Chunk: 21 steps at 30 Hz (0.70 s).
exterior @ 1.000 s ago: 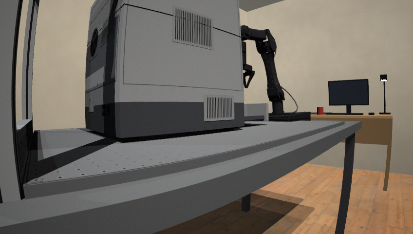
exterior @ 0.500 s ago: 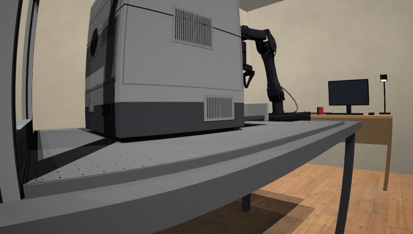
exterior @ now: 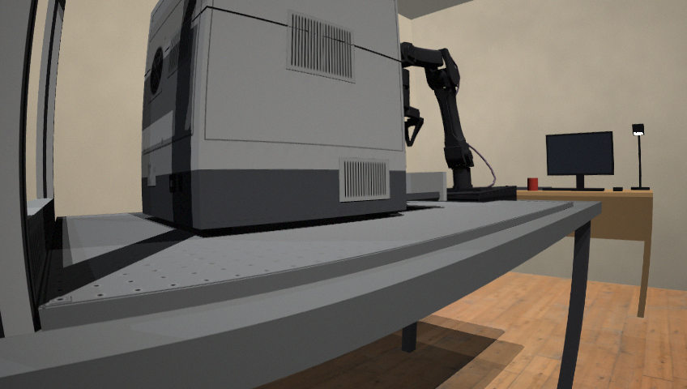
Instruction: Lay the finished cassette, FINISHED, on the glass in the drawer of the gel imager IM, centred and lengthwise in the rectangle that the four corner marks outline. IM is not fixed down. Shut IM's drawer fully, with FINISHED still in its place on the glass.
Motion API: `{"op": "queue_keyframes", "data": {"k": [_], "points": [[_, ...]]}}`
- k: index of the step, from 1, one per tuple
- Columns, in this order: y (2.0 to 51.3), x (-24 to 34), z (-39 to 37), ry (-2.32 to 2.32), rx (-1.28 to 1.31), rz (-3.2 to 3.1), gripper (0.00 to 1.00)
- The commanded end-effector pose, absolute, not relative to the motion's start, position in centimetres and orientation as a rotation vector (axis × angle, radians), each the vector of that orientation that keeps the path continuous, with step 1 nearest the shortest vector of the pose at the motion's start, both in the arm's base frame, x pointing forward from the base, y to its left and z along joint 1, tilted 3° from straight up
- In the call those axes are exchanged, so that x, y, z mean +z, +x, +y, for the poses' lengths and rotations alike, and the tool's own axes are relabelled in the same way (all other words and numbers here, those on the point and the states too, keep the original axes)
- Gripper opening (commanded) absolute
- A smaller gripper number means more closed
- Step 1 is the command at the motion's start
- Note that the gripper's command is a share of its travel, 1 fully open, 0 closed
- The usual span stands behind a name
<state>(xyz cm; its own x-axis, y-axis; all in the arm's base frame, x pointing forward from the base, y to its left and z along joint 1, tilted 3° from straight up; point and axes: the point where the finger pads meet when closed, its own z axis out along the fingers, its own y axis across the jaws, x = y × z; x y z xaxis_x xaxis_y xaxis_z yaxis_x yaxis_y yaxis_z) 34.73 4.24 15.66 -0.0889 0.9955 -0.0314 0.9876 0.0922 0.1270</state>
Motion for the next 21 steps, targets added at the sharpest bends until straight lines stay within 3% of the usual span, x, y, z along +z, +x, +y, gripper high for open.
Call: {"op": "queue_keyframes", "data": {"k": [1, 8, 9, 21], "points": [[34.3, 16.9, 4.2, 2.027, 0.124, 2.218, 1.0], [34.3, 16.9, 4.2, 2.027, 0.124, 2.218, 1.0], [33.4, 16.4, 4.0, 1.988, 0.095, 2.274, 0.35], [28.7, 17.7, 3.2, 1.61, 0.08, 2.583, 0.35]]}}
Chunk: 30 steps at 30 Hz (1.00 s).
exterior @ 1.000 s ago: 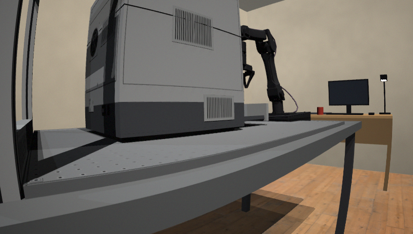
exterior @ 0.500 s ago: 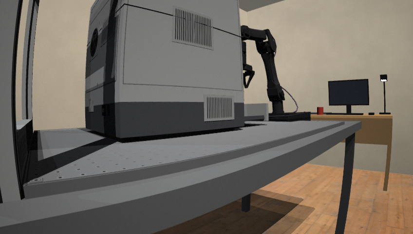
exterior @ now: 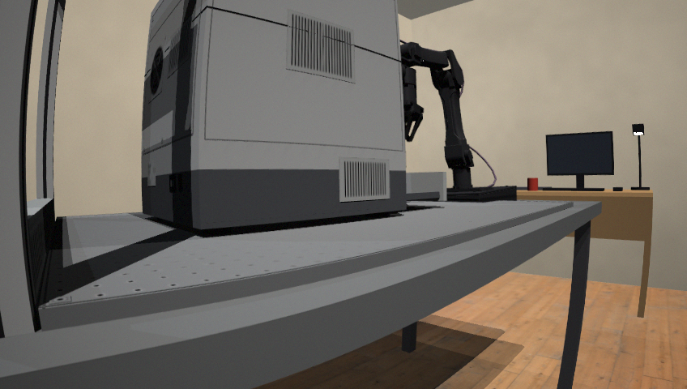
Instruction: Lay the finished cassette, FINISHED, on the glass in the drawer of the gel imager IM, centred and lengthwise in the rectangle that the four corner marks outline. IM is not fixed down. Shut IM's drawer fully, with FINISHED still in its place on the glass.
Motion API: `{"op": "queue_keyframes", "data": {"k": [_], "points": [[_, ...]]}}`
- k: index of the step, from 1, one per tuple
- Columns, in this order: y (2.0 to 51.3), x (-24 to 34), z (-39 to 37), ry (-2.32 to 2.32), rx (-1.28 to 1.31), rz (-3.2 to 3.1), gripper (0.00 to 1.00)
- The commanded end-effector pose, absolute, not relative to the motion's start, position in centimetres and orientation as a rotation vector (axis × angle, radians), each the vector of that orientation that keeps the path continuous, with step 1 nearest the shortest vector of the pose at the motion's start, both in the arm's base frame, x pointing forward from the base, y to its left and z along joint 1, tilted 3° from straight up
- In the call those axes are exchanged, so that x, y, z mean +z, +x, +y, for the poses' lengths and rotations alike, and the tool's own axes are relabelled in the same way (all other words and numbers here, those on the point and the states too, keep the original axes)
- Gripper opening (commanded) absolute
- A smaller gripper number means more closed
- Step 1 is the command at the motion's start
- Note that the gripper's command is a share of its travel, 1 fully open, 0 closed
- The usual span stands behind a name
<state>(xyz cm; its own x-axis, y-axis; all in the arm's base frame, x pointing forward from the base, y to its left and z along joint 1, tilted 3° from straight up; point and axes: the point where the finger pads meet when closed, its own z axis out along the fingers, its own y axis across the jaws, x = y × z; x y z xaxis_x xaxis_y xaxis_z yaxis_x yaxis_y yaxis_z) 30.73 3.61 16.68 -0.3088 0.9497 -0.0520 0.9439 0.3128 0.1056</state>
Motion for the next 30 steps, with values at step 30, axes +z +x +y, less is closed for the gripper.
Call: {"op": "queue_keyframes", "data": {"k": [30], "points": [[27.3, 18.8, 3.2, 0.362, -0.016, 3.046, 0.35]]}}
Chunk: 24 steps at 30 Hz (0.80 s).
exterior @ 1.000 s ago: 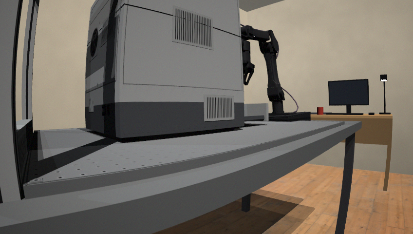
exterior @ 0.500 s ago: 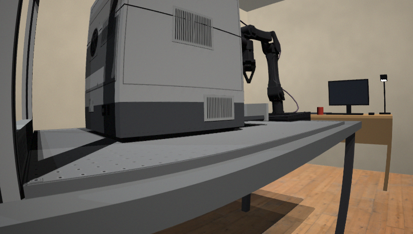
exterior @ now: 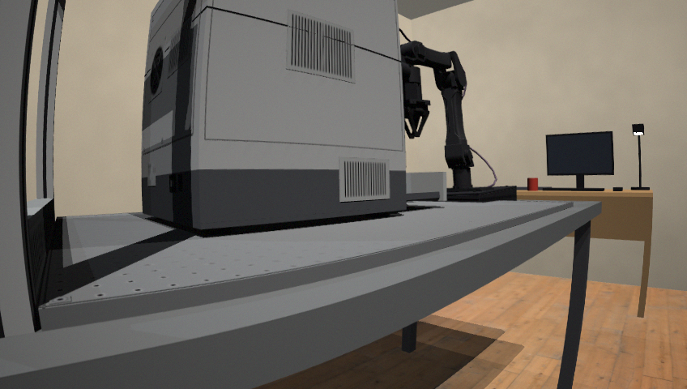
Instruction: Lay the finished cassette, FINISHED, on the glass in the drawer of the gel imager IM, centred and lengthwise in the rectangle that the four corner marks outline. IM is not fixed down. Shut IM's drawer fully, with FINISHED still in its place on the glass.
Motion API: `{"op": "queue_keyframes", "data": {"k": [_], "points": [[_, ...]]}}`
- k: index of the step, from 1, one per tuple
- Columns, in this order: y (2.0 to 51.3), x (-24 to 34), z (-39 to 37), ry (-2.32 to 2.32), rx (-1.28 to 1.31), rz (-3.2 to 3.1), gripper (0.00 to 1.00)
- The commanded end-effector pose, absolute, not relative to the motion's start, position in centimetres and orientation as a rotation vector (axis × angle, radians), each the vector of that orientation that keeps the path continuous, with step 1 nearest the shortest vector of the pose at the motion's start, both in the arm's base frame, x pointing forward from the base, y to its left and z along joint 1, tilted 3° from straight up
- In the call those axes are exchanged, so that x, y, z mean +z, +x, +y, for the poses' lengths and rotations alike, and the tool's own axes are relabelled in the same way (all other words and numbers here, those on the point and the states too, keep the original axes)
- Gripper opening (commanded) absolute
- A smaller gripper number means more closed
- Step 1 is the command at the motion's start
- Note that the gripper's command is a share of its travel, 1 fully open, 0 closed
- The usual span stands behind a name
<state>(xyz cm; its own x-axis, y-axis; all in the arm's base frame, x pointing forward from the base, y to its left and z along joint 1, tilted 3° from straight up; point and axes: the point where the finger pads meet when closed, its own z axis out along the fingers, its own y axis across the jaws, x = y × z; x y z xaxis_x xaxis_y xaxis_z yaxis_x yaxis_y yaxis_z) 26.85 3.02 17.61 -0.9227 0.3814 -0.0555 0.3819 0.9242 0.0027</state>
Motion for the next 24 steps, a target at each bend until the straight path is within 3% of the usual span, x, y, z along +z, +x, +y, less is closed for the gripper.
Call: {"op": "queue_keyframes", "data": {"k": [1, 10, 24], "points": [[27.32, 18.59, 3.22, 0.309, -0.026, 3.059, 0.35], [27.33, 18.59, 3.11, -0.149, -0.066, 3.088, 0.35], [27.19, 19.44, 2.99, -0.144, -0.052, 3.053, 0.35]]}}
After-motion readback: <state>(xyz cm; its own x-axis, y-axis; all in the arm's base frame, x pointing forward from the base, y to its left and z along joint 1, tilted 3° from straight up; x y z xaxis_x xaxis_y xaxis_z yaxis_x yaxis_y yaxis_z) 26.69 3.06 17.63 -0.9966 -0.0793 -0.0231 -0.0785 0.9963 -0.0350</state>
